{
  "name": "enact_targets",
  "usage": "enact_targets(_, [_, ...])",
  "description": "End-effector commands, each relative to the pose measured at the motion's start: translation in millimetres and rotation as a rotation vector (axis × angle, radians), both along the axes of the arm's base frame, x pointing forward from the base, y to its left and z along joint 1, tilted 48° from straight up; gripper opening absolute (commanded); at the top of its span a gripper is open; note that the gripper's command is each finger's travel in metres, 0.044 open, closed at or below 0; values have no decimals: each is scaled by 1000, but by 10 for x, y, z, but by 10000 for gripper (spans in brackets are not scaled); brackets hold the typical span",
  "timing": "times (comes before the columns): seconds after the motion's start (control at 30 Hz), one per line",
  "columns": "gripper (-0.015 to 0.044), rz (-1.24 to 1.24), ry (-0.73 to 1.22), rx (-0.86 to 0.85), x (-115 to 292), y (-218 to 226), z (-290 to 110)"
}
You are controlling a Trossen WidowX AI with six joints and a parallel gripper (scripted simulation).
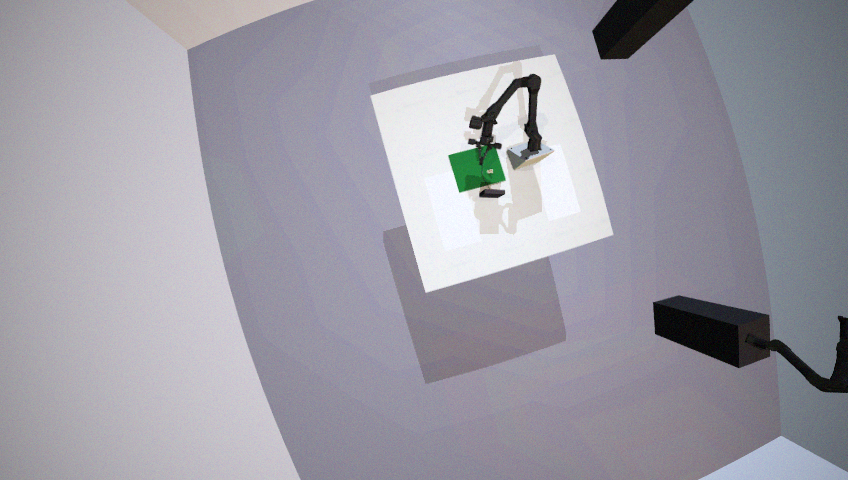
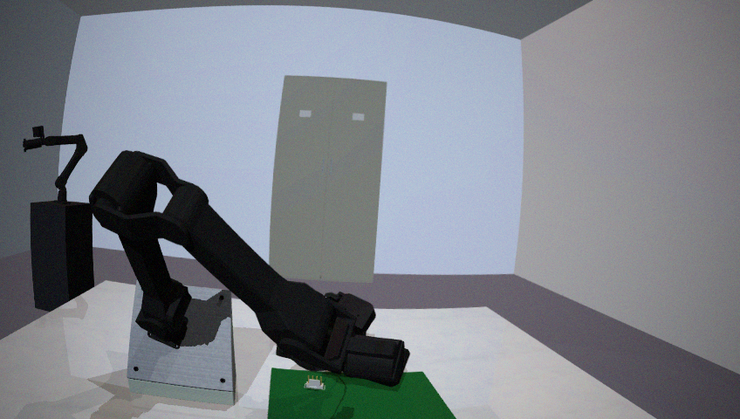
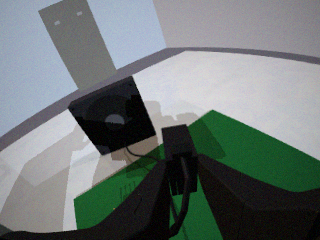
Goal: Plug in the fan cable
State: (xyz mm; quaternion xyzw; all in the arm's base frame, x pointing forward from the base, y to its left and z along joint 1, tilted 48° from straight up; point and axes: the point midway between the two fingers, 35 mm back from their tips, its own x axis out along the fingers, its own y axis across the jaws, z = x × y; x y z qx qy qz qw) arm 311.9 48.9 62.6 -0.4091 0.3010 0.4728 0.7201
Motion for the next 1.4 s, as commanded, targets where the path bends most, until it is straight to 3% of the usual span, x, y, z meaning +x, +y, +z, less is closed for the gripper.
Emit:
enact_targets(0.0, [0, 30, -56, 32, -8, 2, 67])
enact_targets(0.37, [0, 93, -193, 95, -25, -41, 193])
enact_targets(1.37, [0, 81, -166, 88, -38, -2, 193])
